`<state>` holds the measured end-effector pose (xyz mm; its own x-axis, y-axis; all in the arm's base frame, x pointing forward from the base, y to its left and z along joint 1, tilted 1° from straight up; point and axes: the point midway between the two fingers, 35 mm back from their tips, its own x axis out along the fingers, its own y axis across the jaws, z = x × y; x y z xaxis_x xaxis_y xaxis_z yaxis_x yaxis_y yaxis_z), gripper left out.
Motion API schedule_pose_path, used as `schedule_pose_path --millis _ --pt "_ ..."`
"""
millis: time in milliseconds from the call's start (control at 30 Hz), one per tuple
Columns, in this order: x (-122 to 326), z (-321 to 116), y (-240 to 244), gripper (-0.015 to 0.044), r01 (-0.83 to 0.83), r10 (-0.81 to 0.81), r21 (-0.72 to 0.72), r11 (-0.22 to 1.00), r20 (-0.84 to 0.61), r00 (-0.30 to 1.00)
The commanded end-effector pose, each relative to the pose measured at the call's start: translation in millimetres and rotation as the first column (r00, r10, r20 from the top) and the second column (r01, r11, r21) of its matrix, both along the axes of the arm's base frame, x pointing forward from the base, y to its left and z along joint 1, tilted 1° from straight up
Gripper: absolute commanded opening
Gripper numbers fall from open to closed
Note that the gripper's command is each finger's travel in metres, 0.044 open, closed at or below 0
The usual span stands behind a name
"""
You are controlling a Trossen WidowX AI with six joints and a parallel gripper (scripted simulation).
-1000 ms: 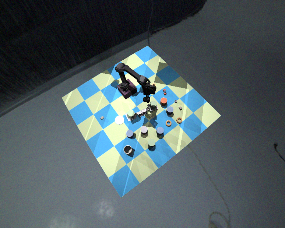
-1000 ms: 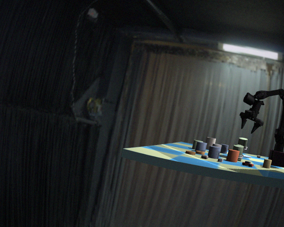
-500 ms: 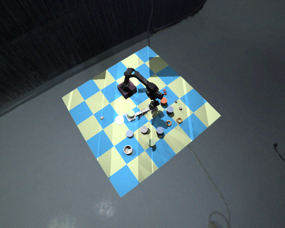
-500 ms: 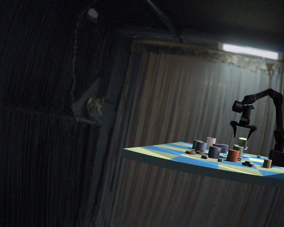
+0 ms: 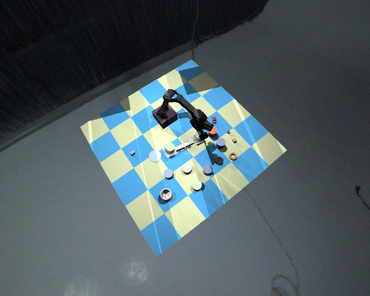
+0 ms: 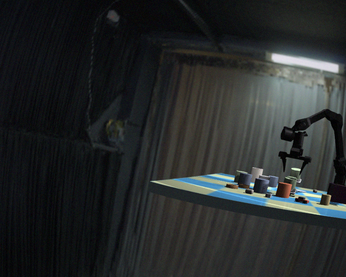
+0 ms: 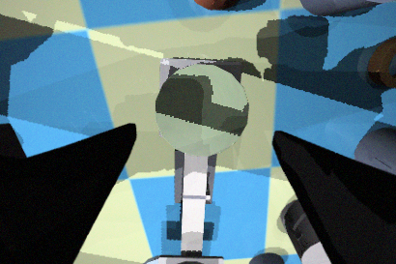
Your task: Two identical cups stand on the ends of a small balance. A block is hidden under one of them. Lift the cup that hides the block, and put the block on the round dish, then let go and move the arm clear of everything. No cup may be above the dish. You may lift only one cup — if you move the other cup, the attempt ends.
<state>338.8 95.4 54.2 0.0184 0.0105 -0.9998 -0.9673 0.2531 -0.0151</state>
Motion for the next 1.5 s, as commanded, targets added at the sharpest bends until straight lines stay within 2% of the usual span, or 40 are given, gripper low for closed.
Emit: schedule_pose_path --millis 0,1333,1400,1467 --pt "-1 -6 1 0.044 -0.005 0.005 0.004 1.0 -0.012 1.0" --pt "-1 -67 2 0.044 -0.005 0.005 0.004 1.0 -0.012 1.0" --pt "-1 -67 2 0.0387 -0.005 0.005 0.004 1.0 -0.012 1.0" --pt "-1 -67 2 0.0374 -0.005 0.005 0.004 1.0 -0.012 1.0"
